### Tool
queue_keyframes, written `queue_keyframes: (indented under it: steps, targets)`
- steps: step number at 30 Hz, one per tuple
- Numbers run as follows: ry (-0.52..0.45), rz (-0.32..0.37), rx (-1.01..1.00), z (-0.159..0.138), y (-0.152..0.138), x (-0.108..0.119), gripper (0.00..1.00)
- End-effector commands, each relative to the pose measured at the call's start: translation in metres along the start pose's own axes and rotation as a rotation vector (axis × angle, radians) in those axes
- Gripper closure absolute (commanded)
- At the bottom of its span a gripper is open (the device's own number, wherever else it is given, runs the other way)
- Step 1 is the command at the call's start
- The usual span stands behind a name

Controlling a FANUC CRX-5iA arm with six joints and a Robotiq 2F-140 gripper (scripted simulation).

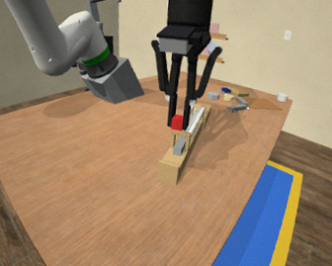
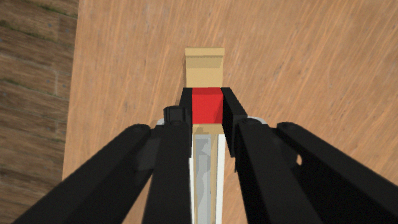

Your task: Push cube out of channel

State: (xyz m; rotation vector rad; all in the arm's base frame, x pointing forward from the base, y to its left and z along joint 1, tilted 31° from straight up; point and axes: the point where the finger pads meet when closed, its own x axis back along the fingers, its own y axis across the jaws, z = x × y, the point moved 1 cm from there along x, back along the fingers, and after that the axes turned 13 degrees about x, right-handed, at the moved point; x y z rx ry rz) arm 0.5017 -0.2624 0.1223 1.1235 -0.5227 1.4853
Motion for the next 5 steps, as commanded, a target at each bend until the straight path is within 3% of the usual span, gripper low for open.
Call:
queue_keyframes:
  steps: [1, 5]
  targets:
    - [0.001, 0.001, 0.0, 0.0003, -0.0004, 0.0008, 0.9]
    - [0.001, 0.001, 0.0, 0.0003, -0.0004, 0.0008, 0.9]
